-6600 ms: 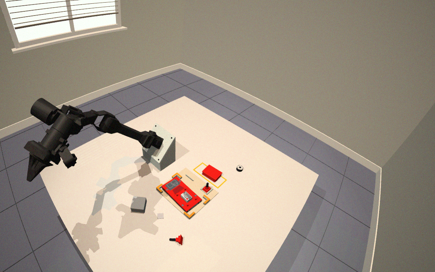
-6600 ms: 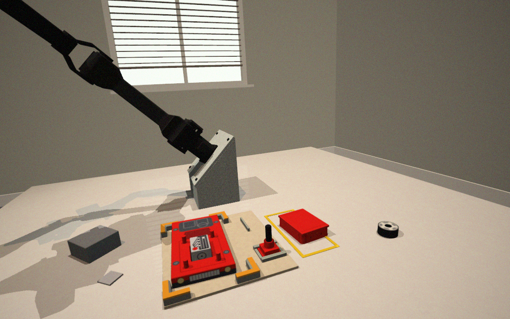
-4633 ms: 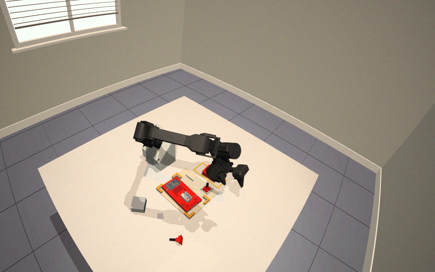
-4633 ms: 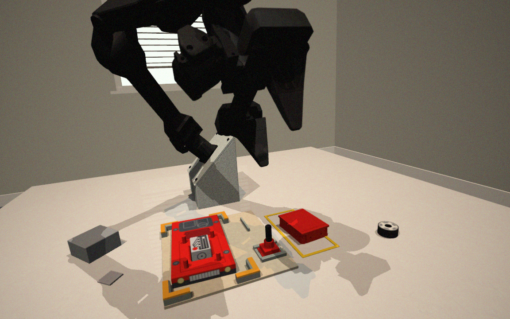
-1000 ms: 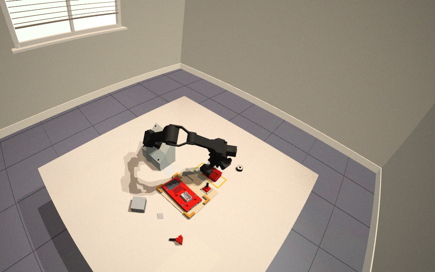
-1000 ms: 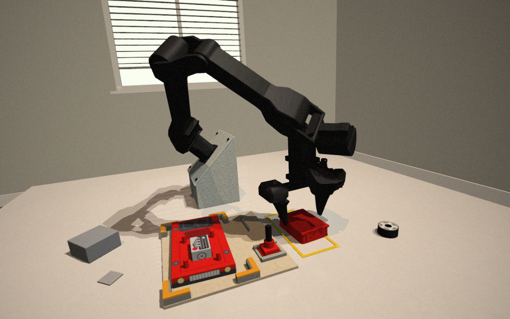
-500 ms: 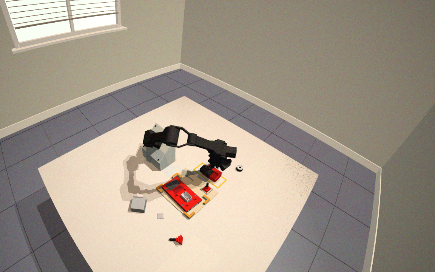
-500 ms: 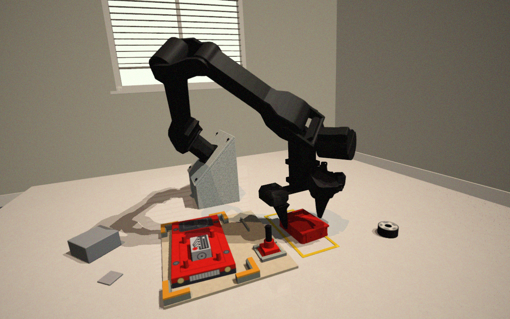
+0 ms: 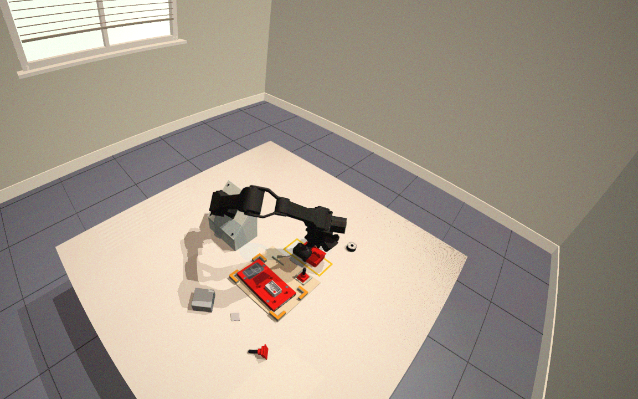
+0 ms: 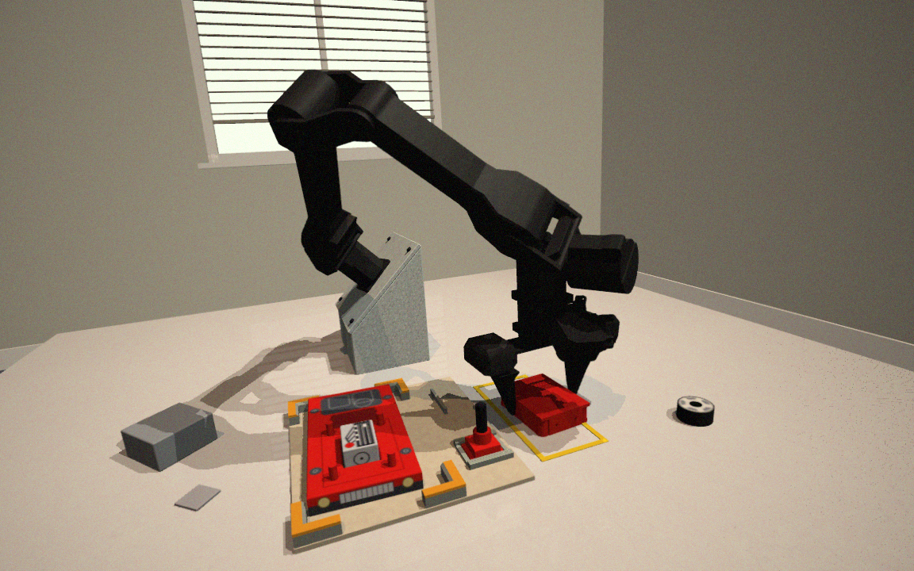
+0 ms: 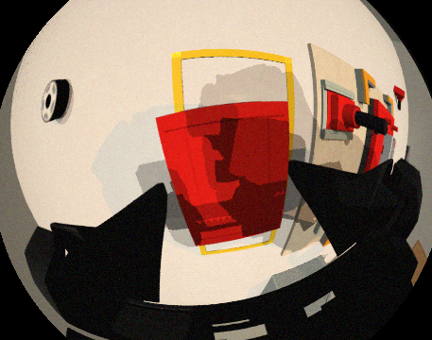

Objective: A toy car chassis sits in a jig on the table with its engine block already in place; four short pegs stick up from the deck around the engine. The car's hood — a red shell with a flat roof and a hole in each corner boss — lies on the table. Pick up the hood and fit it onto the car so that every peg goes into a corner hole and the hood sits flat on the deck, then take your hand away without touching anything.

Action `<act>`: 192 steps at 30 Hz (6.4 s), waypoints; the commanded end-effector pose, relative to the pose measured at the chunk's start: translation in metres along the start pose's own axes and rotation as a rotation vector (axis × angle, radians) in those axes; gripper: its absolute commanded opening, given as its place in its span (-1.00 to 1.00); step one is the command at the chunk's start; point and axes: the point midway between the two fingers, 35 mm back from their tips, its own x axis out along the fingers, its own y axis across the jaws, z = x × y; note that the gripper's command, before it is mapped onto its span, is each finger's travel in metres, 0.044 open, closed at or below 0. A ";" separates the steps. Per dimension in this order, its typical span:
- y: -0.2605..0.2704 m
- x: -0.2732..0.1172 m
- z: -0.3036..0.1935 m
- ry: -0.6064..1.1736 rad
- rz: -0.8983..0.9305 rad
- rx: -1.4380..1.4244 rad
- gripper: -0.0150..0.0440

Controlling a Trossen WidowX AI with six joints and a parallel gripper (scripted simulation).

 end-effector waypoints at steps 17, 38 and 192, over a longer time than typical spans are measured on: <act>0.000 -0.006 0.000 0.000 0.001 -0.001 0.00; 0.002 -0.086 0.000 0.000 0.005 -0.001 -0.49; -0.232 -0.045 0.003 -0.002 -0.006 0.134 -0.49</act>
